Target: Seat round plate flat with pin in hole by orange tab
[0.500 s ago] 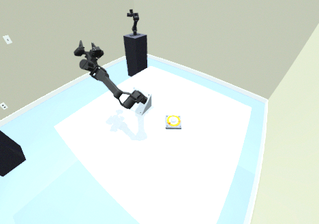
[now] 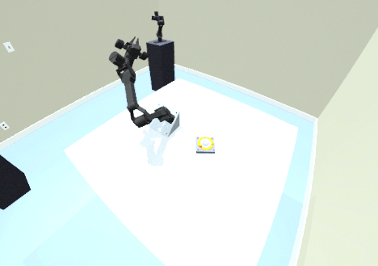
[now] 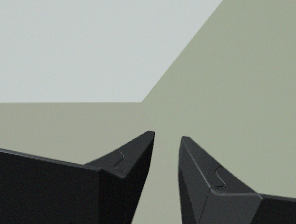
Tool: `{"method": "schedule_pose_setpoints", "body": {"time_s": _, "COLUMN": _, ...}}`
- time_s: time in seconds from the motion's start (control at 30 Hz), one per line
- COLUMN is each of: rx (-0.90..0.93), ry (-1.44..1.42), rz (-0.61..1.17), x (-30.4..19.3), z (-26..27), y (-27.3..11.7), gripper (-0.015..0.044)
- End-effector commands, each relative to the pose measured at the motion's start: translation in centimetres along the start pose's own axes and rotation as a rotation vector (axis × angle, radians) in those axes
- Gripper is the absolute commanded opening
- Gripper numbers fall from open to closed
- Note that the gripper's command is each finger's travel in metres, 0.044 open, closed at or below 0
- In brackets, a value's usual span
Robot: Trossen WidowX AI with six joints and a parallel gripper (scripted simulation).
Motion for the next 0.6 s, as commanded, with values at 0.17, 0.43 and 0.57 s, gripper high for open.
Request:
{"method": "schedule_pose_setpoints", "body": {"time_s": 0.17, "rx": -0.403, "ry": -0.193, "rz": -0.171, "x": 6.3, "z": -9.5, "y": 4.7, "gripper": 0.0000}}
{"method": "schedule_pose_setpoints", "body": {"time_s": 0.43, "rx": -0.826, "ry": -0.300, "rz": -0.265, "x": 13.4, "z": -19.3, "y": 4.7, "gripper": 0.0000}}
{"method": "schedule_pose_setpoints", "body": {"time_s": 0.57, "rx": -1.031, "ry": -0.319, "rz": -0.281, "x": 16.6, "z": -23.8, "y": 3.2, "gripper": 0.0000}}
Point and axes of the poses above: the point midway between the two fingers, 35 mm back from their tips, its own y axis out along the fingers, its own z axis across the jaws, x = y × z, the point moved 6 cm from there along -y, back along the fingers, and after that the axes turned 2 degrees about y, right-handed, at the moved point
